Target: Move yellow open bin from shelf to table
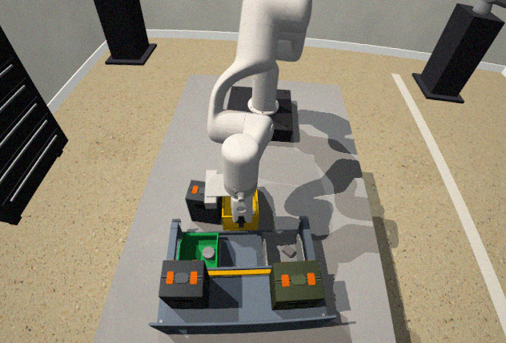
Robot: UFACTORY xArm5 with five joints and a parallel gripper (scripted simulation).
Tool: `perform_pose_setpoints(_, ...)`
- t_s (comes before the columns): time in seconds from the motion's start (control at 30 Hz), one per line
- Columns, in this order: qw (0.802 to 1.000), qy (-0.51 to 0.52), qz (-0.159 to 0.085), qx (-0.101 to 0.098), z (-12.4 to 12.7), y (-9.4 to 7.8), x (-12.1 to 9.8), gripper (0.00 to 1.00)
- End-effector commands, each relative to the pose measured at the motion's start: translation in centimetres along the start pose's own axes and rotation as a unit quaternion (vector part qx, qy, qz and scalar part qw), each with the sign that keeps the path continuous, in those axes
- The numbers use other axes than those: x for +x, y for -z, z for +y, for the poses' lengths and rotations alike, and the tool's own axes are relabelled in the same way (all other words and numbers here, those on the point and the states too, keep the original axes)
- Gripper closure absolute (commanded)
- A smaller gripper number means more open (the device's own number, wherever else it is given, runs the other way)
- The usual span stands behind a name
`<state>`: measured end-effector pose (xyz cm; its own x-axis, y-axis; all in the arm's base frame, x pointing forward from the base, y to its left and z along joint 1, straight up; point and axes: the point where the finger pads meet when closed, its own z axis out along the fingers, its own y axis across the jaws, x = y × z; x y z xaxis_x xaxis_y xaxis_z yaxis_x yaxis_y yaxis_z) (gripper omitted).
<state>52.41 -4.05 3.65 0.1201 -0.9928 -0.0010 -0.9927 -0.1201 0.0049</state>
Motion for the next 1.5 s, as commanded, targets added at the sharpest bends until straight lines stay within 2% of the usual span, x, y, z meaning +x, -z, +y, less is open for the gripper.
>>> perform_pose_setpoints(0.0, 1.0, 0.0, 0.003, 0.002, 0.1, 0.2, 0.0, 1.0)
perform_pose_setpoints(1.47, 1.0, 0.0, 0.003, 0.002, 2.5, 0.2, 0.0, 1.0)
